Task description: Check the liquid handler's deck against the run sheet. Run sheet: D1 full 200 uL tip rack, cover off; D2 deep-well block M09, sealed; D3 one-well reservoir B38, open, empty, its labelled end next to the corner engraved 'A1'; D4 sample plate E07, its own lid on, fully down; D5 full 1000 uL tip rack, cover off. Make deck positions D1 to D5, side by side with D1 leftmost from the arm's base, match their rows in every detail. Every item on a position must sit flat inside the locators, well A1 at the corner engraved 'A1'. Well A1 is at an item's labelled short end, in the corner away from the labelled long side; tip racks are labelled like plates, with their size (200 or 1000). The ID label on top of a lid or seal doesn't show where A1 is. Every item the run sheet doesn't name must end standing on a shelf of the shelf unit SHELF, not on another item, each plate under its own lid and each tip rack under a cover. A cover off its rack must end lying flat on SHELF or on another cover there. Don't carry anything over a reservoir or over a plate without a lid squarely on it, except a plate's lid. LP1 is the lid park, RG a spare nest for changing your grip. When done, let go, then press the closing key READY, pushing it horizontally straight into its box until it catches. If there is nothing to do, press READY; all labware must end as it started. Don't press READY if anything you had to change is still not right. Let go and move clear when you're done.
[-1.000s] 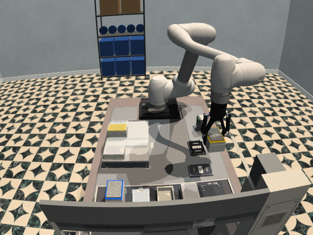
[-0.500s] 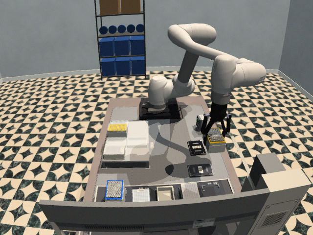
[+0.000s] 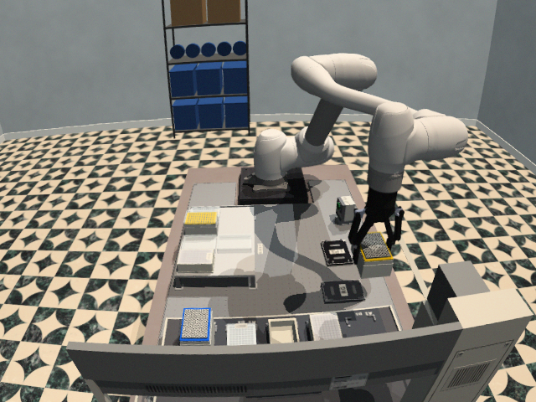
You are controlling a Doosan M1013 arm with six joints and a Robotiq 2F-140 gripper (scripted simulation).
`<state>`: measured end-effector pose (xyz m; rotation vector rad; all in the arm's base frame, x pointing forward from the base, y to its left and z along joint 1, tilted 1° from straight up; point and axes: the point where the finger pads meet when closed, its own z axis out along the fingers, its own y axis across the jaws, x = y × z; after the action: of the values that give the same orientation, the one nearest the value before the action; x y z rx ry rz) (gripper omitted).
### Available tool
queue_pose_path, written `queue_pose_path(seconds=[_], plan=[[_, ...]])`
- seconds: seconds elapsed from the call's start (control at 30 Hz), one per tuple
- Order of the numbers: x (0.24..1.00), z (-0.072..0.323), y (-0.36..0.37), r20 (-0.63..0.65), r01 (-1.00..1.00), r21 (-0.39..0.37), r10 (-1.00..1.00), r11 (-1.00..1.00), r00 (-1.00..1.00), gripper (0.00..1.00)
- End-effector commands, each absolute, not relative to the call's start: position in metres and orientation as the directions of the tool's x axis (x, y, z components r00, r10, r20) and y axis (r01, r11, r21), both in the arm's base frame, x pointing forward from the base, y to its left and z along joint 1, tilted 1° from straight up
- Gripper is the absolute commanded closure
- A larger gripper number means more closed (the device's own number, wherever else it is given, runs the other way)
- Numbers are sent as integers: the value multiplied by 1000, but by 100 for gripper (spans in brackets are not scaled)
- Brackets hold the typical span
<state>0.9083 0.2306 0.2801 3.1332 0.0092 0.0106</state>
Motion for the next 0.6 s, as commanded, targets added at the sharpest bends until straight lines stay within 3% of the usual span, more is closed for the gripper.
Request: queue_pose_path(seconds=[0.0, 0.57], plan=[[921, 282, 231, 7, 6, 8, 6, -1000, 1000, 90], [994, 283, 230, 8, 6, 8, 6, -1000, 1000, 90]])
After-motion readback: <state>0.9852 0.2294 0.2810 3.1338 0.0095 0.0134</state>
